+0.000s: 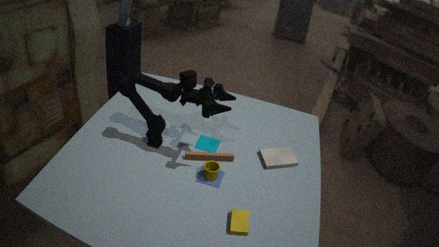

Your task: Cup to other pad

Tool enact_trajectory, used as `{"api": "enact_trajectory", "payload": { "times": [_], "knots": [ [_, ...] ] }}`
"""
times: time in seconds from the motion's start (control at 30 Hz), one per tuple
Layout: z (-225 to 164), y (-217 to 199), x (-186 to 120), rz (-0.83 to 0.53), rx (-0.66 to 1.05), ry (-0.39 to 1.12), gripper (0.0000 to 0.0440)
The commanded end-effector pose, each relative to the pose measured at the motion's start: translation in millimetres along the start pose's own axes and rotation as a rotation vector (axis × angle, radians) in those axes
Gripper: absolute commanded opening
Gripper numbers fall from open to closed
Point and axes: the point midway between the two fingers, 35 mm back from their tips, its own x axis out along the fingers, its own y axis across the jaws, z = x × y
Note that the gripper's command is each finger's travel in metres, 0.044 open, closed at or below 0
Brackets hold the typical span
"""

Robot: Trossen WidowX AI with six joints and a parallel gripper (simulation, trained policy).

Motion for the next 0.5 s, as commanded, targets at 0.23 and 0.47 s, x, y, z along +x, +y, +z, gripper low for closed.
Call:
{"api": "enact_trajectory", "payload": {
  "times": [0.23,0.47],
  "knots": [
    [-10.9,3.2,4.0,-0.003,0.019,0.08,0.019],
    [-22.8,10.2,9.0,0.013,0.041,0.179,0.0072]
  ]
}}
